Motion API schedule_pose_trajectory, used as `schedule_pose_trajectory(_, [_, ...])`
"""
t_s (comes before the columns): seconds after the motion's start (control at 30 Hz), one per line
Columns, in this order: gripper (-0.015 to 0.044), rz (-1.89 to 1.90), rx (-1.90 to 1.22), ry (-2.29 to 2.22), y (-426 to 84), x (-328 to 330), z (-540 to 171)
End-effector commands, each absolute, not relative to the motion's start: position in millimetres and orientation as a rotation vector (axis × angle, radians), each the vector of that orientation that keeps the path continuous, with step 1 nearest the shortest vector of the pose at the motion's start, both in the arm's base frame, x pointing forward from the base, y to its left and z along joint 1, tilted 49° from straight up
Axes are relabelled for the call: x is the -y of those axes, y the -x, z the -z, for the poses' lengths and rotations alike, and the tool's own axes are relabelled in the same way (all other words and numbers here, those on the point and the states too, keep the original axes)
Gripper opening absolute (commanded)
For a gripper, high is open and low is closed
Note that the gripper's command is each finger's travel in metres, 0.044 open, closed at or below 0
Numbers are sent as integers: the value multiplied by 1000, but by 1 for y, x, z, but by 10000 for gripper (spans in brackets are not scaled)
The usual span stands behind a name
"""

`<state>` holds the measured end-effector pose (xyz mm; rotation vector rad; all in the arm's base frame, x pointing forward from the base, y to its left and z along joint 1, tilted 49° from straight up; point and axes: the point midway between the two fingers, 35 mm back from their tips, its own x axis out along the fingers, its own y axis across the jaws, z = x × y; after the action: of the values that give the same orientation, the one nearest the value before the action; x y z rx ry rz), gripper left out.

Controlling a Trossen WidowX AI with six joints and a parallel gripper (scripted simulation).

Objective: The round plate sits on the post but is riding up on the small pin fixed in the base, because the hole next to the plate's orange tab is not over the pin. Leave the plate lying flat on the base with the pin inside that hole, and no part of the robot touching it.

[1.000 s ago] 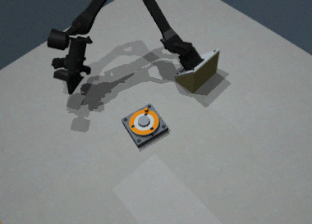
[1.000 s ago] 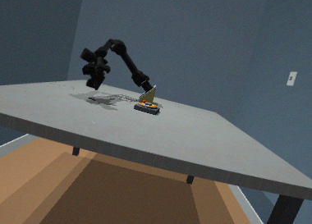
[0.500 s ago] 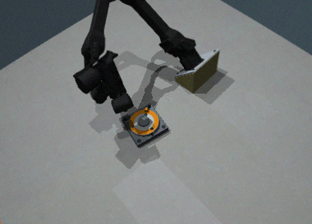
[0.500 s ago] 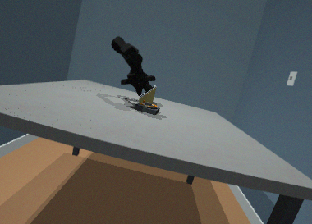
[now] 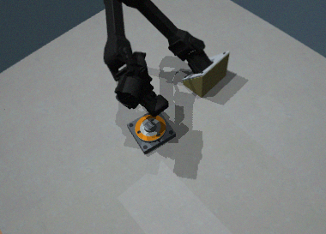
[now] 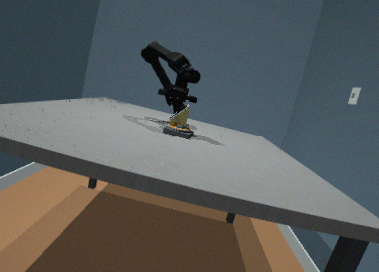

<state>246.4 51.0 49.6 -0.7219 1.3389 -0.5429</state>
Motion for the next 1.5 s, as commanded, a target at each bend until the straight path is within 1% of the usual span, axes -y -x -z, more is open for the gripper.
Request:
schedule_pose_trajectory(0.0, [0,547,-1345,738,-247,-42,-40])
schedule_pose_trajectory(0.27, [0,549,-1344,739,-252,-15,-18])
schedule_pose_trajectory(0.8, [0,549,-1345,739,-237,-19,-8])
schedule_pose_trajectory(1.47, [0,548,-1345,739,-229,-25,0])
